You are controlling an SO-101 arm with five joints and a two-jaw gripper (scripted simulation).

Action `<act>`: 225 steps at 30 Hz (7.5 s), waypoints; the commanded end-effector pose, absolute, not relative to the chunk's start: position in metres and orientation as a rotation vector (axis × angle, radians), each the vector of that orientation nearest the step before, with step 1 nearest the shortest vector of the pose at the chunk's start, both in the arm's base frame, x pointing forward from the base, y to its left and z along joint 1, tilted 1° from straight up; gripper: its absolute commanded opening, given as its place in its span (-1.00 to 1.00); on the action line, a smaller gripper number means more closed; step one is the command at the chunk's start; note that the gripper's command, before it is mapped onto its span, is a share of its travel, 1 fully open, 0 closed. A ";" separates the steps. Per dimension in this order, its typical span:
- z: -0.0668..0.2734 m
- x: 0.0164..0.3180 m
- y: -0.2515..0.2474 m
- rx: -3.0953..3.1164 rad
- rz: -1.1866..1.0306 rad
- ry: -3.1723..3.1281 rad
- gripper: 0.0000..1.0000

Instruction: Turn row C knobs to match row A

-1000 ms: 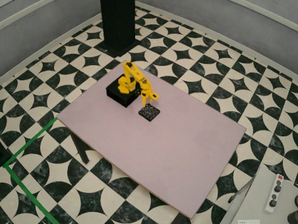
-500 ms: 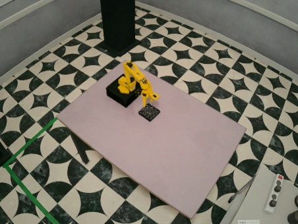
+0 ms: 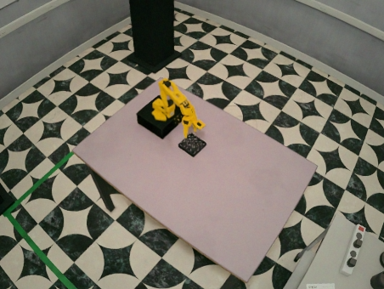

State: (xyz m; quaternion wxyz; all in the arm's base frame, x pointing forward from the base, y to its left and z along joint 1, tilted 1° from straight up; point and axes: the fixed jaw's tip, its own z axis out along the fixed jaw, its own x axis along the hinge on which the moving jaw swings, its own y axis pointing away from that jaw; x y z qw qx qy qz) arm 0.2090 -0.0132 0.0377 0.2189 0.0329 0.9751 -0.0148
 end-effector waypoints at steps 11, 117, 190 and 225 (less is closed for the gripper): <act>0.038 0.212 -0.015 0.117 -0.040 2.689 -0.20; -0.008 0.174 -0.010 0.108 -0.005 3.094 -0.20; -0.011 0.218 -0.055 0.245 -0.003 3.124 -0.81; -0.018 0.219 -0.055 0.245 -0.003 3.124 -0.81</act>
